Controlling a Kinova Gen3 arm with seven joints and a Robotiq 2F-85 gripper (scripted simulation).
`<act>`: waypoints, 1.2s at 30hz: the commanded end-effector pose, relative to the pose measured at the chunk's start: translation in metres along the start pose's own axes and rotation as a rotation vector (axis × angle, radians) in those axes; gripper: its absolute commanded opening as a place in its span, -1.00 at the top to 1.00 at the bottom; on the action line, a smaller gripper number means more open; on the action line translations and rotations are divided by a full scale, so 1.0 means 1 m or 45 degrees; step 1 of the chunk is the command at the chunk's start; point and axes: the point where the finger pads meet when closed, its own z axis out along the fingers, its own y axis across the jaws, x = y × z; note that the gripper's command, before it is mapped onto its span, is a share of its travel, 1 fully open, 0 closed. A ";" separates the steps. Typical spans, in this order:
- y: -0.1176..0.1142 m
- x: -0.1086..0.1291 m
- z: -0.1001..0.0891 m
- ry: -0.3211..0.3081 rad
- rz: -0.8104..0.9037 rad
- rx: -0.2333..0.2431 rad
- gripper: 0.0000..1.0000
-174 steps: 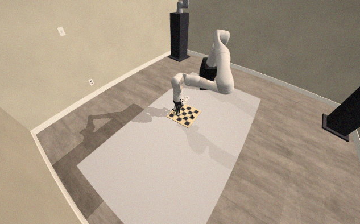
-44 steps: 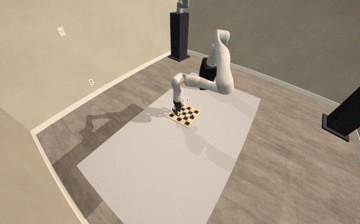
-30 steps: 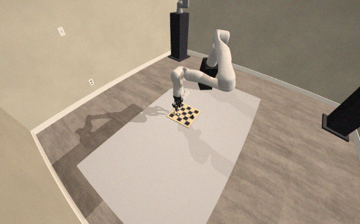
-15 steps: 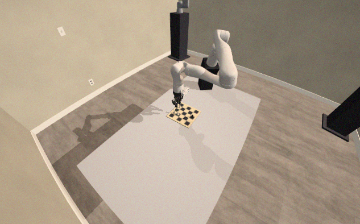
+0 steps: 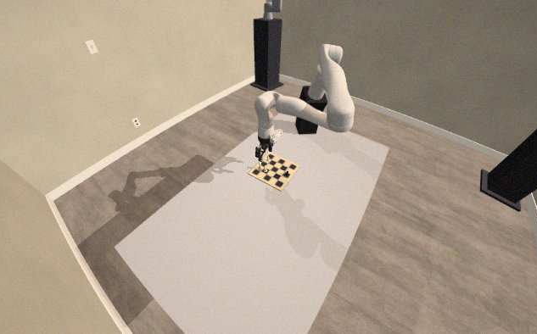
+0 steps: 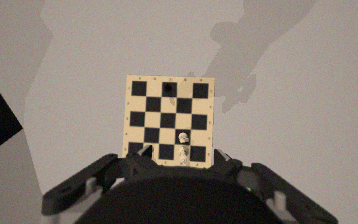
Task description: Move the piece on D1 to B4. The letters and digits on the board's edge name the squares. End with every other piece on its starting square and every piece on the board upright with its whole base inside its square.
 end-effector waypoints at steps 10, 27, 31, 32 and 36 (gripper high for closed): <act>0.001 0.000 -0.005 0.000 0.000 -0.002 -1.00; 0.000 0.000 -0.062 0.000 0.000 -0.002 -1.00; 0.000 0.000 -0.070 0.000 0.000 -0.002 -1.00; 0.000 0.000 -0.071 0.000 0.000 -0.002 -1.00; 0.000 0.000 -0.072 0.000 0.000 -0.002 -1.00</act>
